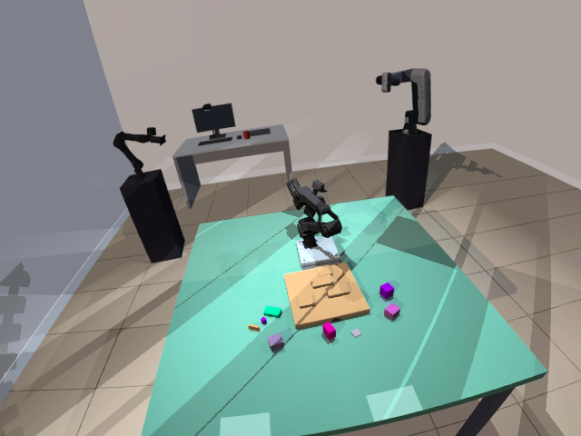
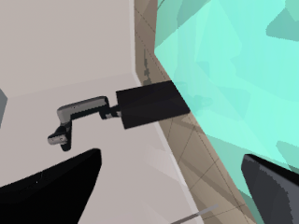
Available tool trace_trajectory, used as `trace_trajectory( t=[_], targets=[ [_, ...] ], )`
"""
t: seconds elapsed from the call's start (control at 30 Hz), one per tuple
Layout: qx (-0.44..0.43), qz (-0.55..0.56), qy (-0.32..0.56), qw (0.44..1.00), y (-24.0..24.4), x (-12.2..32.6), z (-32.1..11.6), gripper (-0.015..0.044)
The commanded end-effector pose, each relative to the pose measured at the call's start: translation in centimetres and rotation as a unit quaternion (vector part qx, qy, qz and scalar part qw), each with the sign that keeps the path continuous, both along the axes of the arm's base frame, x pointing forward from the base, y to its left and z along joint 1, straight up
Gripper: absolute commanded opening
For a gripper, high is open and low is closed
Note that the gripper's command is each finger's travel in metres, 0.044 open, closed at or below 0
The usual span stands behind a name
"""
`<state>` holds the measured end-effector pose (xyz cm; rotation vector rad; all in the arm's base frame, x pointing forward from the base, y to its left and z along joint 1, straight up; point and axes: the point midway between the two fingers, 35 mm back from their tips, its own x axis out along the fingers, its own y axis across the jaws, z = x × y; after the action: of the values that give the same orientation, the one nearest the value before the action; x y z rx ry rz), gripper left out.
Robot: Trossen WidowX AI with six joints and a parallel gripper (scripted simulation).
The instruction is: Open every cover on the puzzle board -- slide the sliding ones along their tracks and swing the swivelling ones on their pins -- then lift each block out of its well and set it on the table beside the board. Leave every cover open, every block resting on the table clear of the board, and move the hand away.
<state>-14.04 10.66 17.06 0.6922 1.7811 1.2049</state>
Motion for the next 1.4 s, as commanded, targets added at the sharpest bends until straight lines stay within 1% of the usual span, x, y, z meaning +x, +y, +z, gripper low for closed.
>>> trace_trajectory(
  t=[0.0, 0.47, 0.8, 1.03, 1.2, 1.37],
  targets=[
    [0.000, 0.002, -0.002, 1.000, 0.0, 0.0, 0.0, 0.0374],
    [0.038, 0.164, -0.113, 0.979, -4.1, -3.0, 0.1, 0.0006],
    [0.079, 0.282, -0.186, 0.938, -7.7, -4.5, 0.1, 0.0000],
    [0.113, 0.365, -0.231, 0.895, -10.5, -5.1, 0.0, 0.0000],
    [0.130, 0.405, -0.249, 0.870, -11.8, -5.2, -0.1, 0.0000],
    [0.153, 0.456, -0.272, 0.834, -13.9, -5.3, -0.2, 0.0000]
  ],
)
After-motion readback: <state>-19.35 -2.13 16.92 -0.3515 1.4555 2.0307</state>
